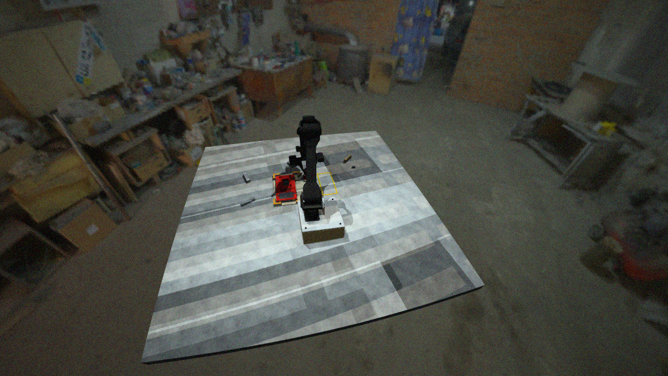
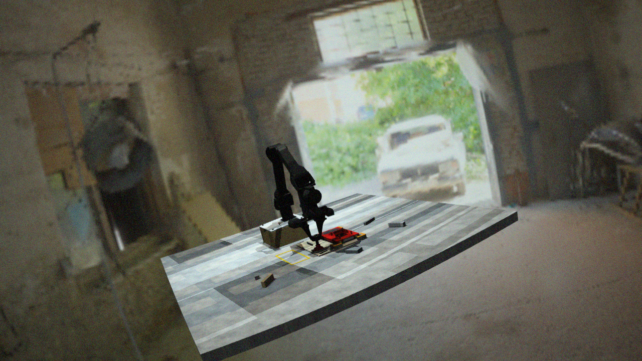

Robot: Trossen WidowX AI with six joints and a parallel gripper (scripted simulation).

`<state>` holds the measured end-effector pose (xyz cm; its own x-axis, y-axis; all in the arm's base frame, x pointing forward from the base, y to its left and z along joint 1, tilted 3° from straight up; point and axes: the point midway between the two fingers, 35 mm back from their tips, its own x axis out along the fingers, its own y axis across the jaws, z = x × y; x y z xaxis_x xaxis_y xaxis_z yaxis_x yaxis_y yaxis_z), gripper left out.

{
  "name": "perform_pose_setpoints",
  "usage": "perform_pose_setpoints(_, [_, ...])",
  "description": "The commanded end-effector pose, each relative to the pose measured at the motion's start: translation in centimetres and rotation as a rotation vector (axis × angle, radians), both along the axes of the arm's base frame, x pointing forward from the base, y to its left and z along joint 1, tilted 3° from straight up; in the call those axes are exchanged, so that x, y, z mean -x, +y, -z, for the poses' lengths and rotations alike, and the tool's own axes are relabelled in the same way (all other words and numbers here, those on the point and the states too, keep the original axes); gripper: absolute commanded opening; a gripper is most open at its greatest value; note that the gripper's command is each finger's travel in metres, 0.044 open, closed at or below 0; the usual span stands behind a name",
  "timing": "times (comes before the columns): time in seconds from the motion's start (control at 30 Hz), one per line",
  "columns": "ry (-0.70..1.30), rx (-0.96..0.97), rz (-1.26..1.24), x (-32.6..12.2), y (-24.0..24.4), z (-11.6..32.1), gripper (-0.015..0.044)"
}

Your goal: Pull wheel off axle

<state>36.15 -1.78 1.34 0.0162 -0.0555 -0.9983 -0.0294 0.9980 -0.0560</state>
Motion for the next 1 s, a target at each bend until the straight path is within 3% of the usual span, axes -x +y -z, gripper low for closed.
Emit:
perform_pose_setpoints(0.0, [-0.005,0.001,0.001,-0.1,0.0,-0.4,0.0000])
perform_pose_setpoints(0.97, [-0.006,0.003,0.000,-0.1,0.1,-1.7,0.0000])
